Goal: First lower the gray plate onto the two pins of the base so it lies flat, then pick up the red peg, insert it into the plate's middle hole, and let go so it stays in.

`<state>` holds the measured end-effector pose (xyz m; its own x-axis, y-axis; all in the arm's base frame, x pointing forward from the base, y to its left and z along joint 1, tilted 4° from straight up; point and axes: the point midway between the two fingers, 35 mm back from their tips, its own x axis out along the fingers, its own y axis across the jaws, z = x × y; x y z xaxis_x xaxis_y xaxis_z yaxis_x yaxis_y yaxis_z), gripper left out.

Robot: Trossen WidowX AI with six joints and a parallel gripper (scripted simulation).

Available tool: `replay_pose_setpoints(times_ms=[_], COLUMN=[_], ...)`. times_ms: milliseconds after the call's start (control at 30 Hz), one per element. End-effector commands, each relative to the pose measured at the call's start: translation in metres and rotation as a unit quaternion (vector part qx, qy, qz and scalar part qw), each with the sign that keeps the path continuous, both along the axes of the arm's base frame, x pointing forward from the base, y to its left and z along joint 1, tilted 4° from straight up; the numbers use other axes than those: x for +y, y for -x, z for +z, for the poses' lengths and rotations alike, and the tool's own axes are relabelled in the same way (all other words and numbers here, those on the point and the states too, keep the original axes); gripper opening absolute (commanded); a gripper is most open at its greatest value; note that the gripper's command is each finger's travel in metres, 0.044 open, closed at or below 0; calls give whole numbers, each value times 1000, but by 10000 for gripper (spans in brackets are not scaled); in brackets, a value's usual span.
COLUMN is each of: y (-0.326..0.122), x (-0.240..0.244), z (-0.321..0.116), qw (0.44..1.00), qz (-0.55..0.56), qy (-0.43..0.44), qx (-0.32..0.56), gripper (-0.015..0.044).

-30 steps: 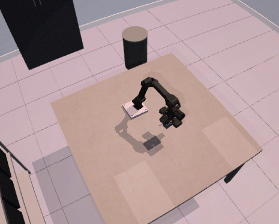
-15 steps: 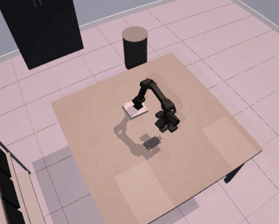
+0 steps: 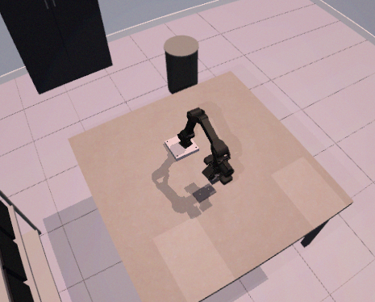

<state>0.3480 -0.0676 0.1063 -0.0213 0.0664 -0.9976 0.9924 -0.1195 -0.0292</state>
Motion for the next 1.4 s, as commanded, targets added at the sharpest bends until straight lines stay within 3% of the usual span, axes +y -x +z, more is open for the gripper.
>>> replay_pose_setpoints(times_ms=[0,767,1367], y=[2,15,15], x=[-11,-76,-78], z=[-12,-45,-46], qw=[1000,1000,1000], qz=[2,5,5], qy=[0,14,15], qx=[7,-1,-1], gripper=[0,0,0])
